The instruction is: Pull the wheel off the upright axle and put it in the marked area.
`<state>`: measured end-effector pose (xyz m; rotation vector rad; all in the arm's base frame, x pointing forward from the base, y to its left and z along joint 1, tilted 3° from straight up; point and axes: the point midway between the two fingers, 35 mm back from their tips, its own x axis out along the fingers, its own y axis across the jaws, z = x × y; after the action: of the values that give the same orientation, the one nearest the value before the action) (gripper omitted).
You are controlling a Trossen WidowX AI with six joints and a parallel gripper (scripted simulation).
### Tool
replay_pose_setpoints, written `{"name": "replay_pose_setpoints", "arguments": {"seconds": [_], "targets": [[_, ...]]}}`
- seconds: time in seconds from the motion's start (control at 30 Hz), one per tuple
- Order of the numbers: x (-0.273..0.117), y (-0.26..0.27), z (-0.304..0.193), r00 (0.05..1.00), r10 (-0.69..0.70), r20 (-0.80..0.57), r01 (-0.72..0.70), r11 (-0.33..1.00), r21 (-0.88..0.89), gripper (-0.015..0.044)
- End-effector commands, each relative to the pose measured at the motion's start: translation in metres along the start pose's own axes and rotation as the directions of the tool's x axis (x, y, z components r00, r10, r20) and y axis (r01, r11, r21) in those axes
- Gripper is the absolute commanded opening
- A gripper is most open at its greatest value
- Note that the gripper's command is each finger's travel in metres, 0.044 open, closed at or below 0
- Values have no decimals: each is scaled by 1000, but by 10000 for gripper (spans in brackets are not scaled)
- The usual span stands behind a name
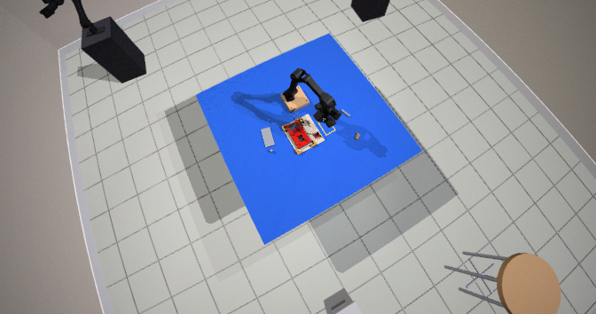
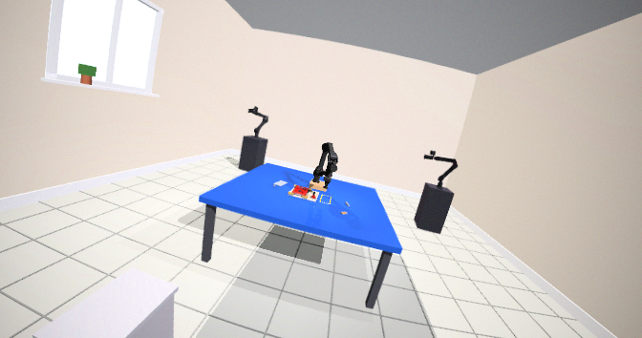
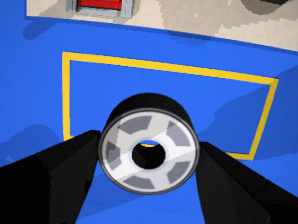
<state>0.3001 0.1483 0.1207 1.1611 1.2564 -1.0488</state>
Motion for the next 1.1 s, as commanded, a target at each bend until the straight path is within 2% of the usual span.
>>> {"name": "replay_pose_setpoints", "arguments": {"seconds": [0.0, 0.2, 0.53, 0.93, 1.07], "targets": [[-2, -14, -17, 1000, 7, 0, -7, 1000, 5, 0], [-1, -19, -23, 1000, 7, -1, -7, 1000, 5, 0], [23, -18, -24, 1000, 7, -1, -7, 1000, 5, 0], [94, -18, -24, 1000, 7, -1, -7, 1000, 5, 0], [102, -19, -23, 1000, 7, -1, -7, 1000, 5, 0]]}}
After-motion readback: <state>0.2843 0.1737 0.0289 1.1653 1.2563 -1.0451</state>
